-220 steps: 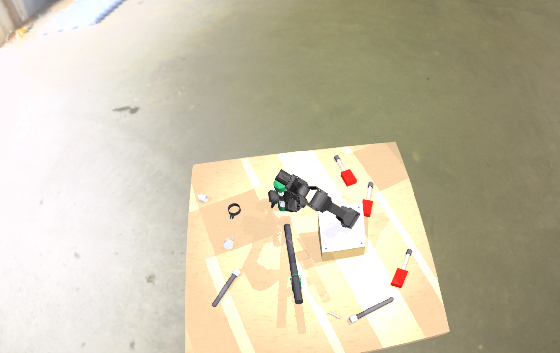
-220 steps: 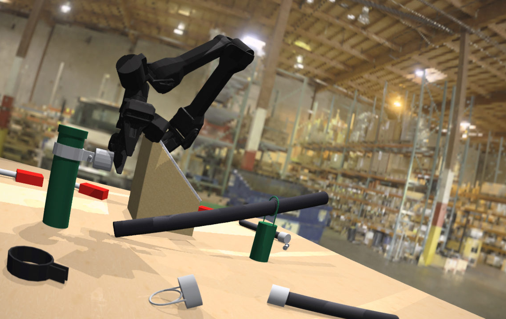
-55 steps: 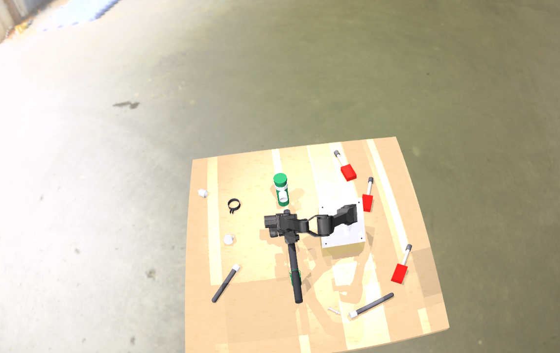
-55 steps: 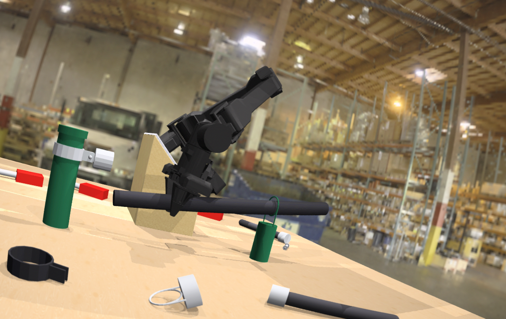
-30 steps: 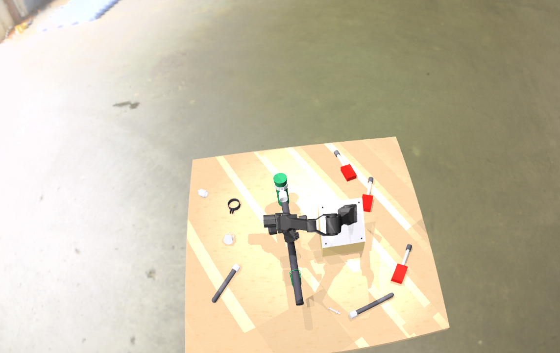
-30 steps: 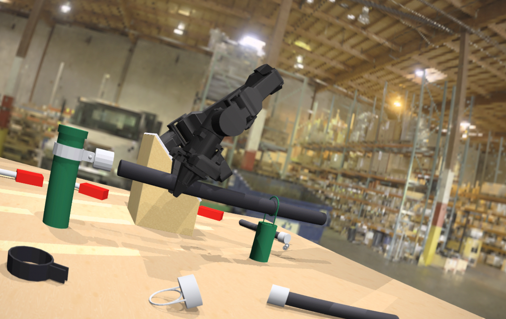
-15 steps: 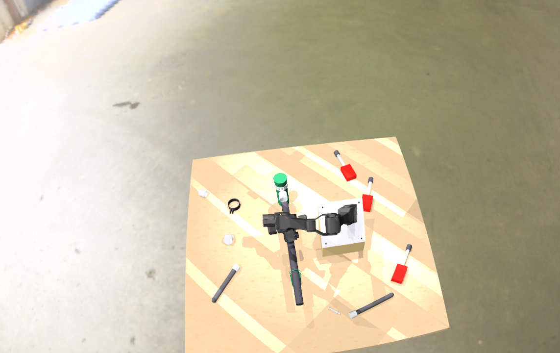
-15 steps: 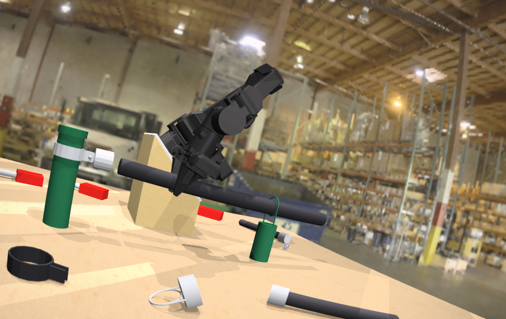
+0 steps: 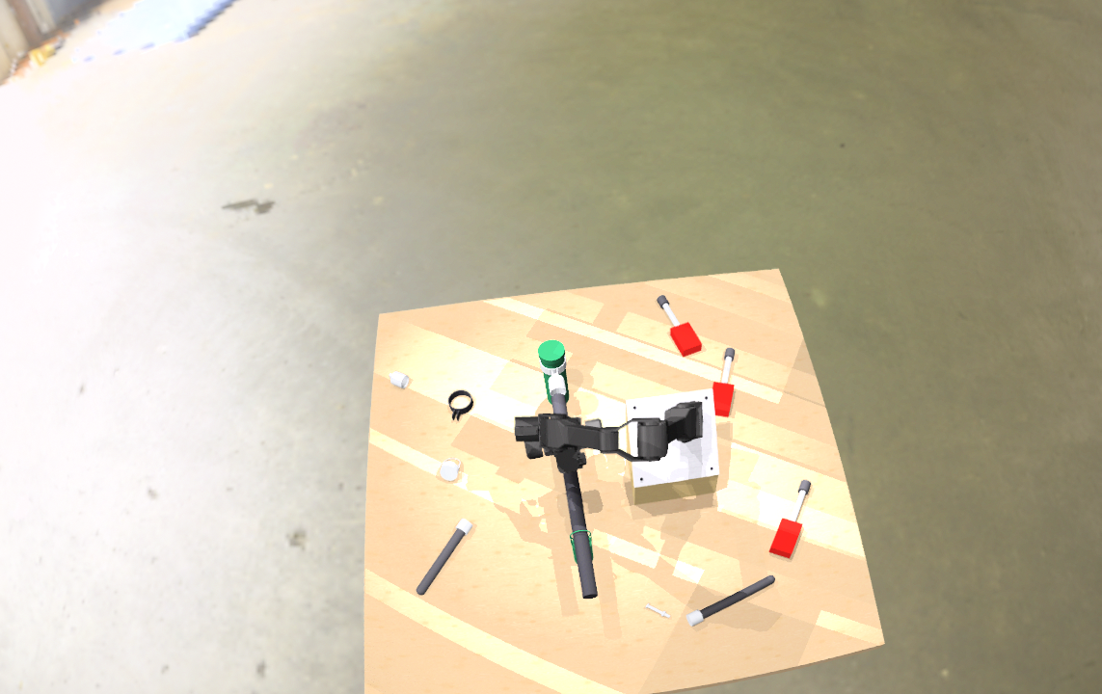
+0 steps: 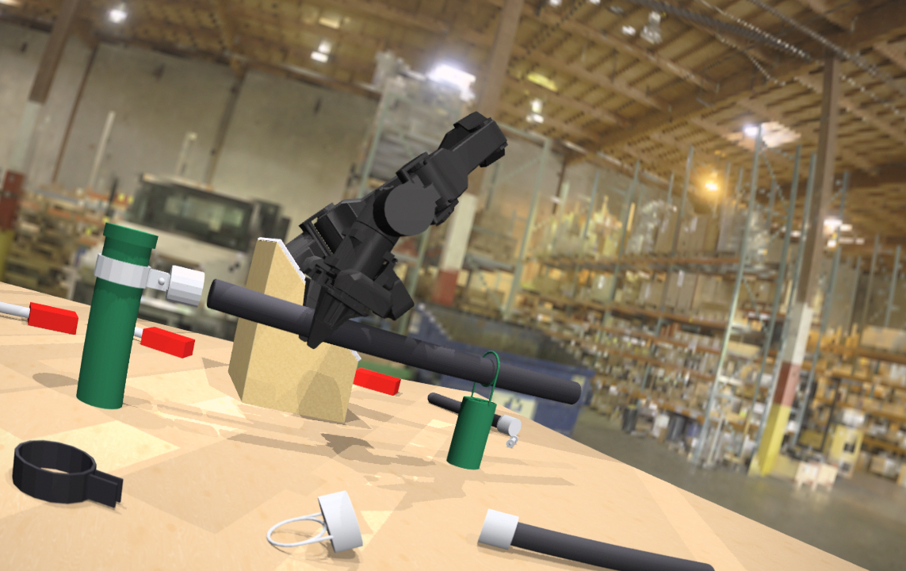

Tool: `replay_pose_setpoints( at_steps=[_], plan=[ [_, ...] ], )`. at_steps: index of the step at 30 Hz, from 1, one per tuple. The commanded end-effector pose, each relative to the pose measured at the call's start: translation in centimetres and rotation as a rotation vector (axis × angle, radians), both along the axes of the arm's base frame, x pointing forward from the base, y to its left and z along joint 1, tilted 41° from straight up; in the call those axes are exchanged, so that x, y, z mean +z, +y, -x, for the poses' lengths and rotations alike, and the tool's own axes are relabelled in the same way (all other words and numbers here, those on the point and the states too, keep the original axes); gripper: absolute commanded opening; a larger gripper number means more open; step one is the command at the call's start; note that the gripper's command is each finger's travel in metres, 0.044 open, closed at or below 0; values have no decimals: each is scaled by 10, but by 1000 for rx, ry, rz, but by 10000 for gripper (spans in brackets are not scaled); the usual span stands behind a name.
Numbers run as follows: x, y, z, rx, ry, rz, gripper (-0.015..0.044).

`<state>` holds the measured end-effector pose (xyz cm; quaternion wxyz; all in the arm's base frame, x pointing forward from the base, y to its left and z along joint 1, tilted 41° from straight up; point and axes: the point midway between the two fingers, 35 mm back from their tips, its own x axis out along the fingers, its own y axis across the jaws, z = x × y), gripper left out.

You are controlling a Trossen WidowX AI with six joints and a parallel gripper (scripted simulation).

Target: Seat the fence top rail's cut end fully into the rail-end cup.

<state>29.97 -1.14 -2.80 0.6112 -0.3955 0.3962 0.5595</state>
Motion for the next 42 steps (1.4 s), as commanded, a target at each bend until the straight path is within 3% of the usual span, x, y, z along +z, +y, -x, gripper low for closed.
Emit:
replay_pose_setpoints(
  at_steps=[1, 42],
  plan=[
    [-4, -11, -1, -11, -4, 15, 0],
    [-12, -16, 2, -3, -1, 9, 0]
  ],
)
